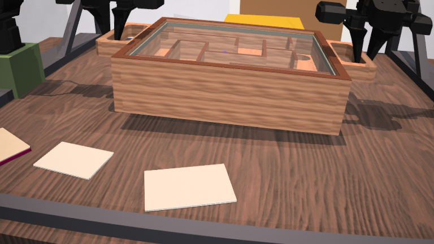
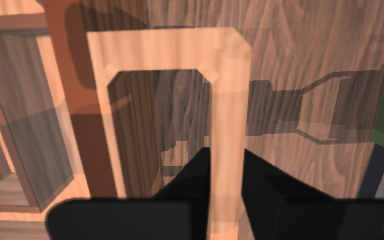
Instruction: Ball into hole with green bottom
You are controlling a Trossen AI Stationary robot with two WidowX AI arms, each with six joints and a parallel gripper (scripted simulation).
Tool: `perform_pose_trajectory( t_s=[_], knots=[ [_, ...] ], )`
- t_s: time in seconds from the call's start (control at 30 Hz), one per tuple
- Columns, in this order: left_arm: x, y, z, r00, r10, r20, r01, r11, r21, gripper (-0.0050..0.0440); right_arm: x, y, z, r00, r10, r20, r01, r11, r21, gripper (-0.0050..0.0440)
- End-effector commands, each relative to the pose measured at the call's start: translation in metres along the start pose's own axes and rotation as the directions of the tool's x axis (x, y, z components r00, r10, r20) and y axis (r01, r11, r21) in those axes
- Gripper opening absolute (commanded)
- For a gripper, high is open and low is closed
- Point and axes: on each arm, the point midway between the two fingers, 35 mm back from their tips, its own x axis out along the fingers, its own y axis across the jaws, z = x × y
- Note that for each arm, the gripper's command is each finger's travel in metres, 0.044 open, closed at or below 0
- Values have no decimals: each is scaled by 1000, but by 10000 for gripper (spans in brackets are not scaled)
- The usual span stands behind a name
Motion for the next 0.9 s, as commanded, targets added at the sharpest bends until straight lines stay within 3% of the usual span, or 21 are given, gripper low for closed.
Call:
perform_pose_trajectory(
  t_s=[0.0, 0.43, 0.47, 0.63, 0.87],
  knots=[
    [-9, -8, -1, 1000, -14, -4, 14, 1000, -1, -50, -9, 2, -1, 999, 46, -1, -46, 999, 2, -50],
    [-33, -17, 1, 996, 84, -20, -84, 996, 2, -50, 18, -5, 1, 990, 142, -16, -142, 990, 0, -50],
    [-21, -7, 1, 999, 40, -17, -40, 999, 2, -50, 2, 3, 1, 994, 109, -14, -109, 994, 0, -50],
    [-22, -7, -1, 999, 29, -13, -29, 1000, 0, -50, 3, 2, 0, 995, 97, -12, -97, 995, 1, -50],
    [-4, 0, 0, 999, -35, 0, 35, 999, -2, -50, -14, 7, 0, 1000, 27, -1, -27, 1000, 1, -50]
  ],
)
